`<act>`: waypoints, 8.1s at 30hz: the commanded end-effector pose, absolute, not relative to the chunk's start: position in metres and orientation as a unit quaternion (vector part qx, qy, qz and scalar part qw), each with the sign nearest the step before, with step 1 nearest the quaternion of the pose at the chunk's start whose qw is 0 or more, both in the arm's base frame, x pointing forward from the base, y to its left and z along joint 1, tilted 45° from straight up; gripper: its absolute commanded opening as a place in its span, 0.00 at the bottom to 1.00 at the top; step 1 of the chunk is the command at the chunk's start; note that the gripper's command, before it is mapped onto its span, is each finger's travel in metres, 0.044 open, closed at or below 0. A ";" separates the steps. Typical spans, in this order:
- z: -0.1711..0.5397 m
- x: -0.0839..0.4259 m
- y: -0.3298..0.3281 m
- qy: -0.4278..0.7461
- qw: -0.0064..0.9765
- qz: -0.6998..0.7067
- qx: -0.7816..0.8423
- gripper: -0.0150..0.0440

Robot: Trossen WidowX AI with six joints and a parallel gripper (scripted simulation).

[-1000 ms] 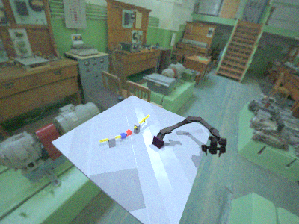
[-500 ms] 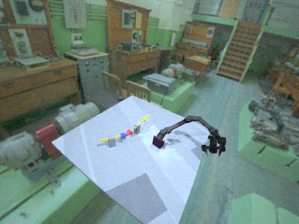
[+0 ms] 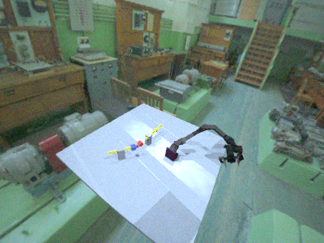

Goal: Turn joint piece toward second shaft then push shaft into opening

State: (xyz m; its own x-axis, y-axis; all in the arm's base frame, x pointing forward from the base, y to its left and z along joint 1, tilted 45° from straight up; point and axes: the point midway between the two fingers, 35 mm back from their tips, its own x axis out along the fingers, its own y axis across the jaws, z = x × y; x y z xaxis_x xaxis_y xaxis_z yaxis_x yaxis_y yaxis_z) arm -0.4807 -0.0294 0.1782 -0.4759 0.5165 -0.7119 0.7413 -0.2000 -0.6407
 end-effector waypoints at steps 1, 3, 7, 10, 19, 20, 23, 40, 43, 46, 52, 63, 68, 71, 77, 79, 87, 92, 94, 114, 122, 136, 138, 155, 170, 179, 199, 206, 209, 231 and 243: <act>0.180 -0.477 -0.050 0.617 0.101 -0.609 0.488 1.00; 0.183 -0.475 -0.059 0.613 0.101 -0.620 0.479 1.00; 0.192 -0.470 -0.086 0.601 0.105 -0.649 0.455 1.00; 0.200 -0.464 -0.107 0.589 0.109 -0.672 0.435 1.00; 0.223 -0.441 -0.171 0.544 0.131 -0.738 0.377 1.00; 0.226 -0.437 -0.177 0.539 0.134 -0.744 0.371 1.00; 0.233 -0.427 -0.197 0.520 0.145 -0.764 0.354 1.00; 0.271 -0.365 -0.280 0.418 0.212 -0.837 0.281 1.00; 0.279 -0.349 -0.296 0.394 0.230 -0.848 0.268 1.00; 0.287 -0.333 -0.310 0.369 0.248 -0.858 0.257 1.00; 0.302 -0.299 -0.335 0.317 0.286 -0.872 0.239 1.00; 0.331 -0.230 -0.371 0.217 0.362 -0.880 0.218 1.00; 0.344 -0.196 -0.383 0.175 0.398 -0.875 0.212 1.00; 0.355 -0.163 -0.390 0.159 0.430 -0.865 0.204 1.00; 0.369 -0.092 -0.408 0.151 0.511 -0.828 0.174 1.00; 0.373 -0.074 -0.410 0.148 0.530 -0.818 0.167 1.00; 0.377 0.005 -0.414 0.151 0.612 -0.762 0.146 1.00; 0.372 0.068 -0.408 0.164 0.672 -0.710 0.136 1.00; 0.367 0.087 -0.405 0.173 0.684 -0.694 0.140 1.00; 0.302 0.248 -0.328 0.302 0.791 -0.514 0.139 1.00; 0.258 0.310 -0.275 0.372 0.800 -0.445 0.154 1.00; 0.168 0.389 -0.121 0.526 0.786 -0.315 0.080 1.00; 0.159 0.392 -0.102 0.541 0.781 -0.304 0.072 1.00; 0.076 0.355 0.101 0.663 0.712 -0.218 -0.085 1.00; 0.026 0.238 0.223 0.661 0.653 -0.205 -0.307 1.00; 0.019 0.225 0.229 0.660 0.634 -0.185 -0.359 1.00; -0.005 0.228 0.211 0.693 0.463 -0.009 -0.553 1.00; -0.013 0.229 0.205 0.693 0.388 0.054 -0.606 1.00; -0.016 0.230 0.202 0.691 0.354 0.081 -0.625 1.00; -0.044 0.233 0.177 0.683 0.278 0.139 -0.661 1.00; -0.062 0.237 0.181 0.683 0.279 0.139 -0.661 1.00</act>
State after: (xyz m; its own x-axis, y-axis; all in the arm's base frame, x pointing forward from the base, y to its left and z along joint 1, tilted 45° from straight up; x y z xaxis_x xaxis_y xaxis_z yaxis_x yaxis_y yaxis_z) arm 0.2347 0.1765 -0.0553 0.0276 -0.8238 -0.5662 -0.9796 0.0904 -0.1793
